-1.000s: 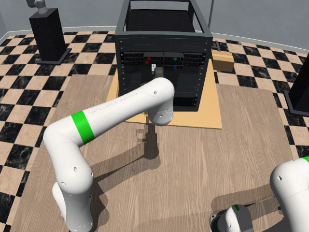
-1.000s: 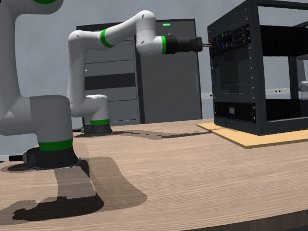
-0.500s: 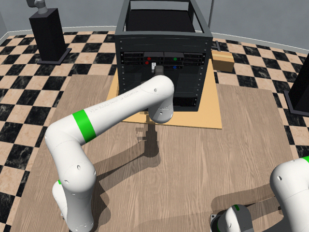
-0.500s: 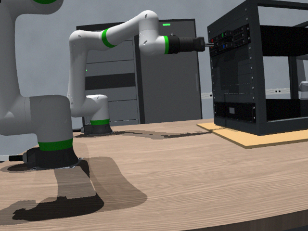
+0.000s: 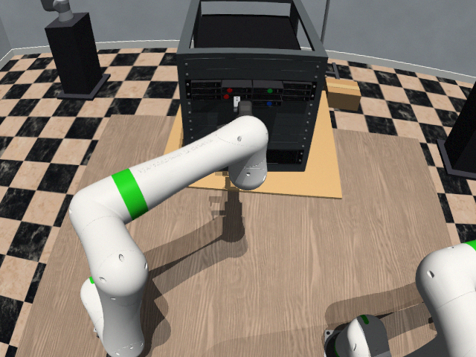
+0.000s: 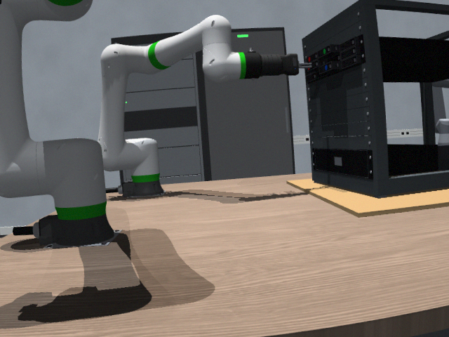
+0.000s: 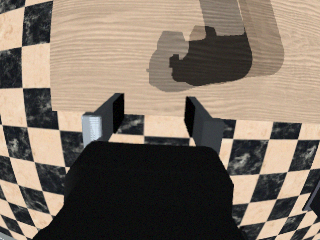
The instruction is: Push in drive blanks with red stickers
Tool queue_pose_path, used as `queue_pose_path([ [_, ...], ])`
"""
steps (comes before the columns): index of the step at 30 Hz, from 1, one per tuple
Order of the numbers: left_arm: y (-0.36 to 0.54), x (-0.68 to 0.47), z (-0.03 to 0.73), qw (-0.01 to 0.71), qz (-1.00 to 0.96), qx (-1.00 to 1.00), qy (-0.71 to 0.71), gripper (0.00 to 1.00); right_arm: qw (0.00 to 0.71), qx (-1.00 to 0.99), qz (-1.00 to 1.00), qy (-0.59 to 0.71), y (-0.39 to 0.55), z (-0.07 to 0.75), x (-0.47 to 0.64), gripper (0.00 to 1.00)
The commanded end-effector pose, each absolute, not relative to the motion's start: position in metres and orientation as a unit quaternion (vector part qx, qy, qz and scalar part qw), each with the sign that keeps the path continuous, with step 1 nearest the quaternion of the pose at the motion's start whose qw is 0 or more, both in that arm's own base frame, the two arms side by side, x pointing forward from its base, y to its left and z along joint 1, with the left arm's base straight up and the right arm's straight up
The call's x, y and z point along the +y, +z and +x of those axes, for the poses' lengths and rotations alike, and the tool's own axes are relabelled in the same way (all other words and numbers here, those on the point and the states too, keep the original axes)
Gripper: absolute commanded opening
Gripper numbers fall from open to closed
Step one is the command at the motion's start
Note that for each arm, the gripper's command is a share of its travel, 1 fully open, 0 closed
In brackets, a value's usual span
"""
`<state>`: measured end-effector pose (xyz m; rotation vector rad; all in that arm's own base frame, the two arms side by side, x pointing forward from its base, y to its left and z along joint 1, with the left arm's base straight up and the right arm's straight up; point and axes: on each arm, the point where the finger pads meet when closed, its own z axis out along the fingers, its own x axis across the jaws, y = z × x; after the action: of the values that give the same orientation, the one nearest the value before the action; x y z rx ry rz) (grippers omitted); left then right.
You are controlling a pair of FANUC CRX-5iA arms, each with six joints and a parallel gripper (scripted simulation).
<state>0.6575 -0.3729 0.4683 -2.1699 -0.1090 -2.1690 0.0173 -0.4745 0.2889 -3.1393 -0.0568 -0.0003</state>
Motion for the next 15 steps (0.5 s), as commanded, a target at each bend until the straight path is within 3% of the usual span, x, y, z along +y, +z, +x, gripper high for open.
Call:
queue_pose_path([
  [1,0.47,-0.3727,0.6574,0.035,-0.706,-0.036,-0.707,0.0,0.0,-0.018,-1.0,0.0,0.2897,0.0172,-0.4747,1.0],
  [15,0.47,-0.3721,0.6632,0.035,-0.706,-0.036,-0.707,0.0,0.0,-0.018,-1.0,0.0,0.2897,0.0172,-0.4747,1.0],
])
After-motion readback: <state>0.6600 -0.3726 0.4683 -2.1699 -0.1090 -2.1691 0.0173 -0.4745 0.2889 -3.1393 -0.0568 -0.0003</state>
